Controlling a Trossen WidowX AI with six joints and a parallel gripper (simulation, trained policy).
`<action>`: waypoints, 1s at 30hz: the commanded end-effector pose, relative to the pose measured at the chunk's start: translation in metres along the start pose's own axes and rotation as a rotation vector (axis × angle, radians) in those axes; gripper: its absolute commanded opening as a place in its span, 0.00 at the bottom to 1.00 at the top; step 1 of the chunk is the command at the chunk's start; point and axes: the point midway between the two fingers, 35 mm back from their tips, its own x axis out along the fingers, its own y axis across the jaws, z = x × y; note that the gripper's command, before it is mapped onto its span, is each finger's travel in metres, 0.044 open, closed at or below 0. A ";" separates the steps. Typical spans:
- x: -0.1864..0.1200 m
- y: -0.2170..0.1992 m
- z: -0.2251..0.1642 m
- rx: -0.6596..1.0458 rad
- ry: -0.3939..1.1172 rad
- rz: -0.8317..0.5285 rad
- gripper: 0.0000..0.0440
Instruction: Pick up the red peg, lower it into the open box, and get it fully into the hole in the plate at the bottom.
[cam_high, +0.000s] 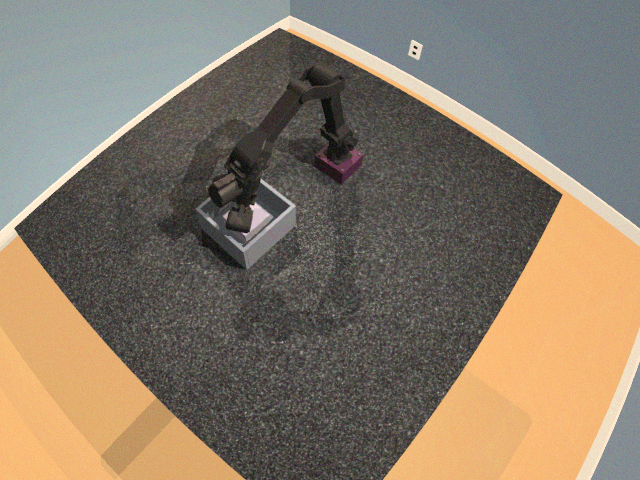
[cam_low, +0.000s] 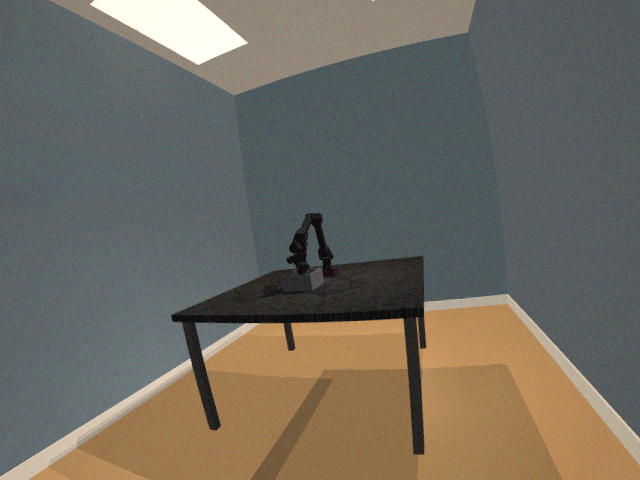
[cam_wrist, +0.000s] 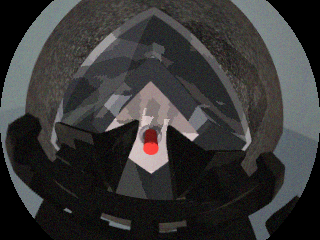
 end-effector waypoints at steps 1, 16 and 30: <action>0.001 0.004 0.008 -0.016 0.021 0.004 0.53; -0.026 0.047 0.044 -0.010 0.074 0.113 1.00; -0.041 0.078 0.057 -0.024 0.062 0.207 1.00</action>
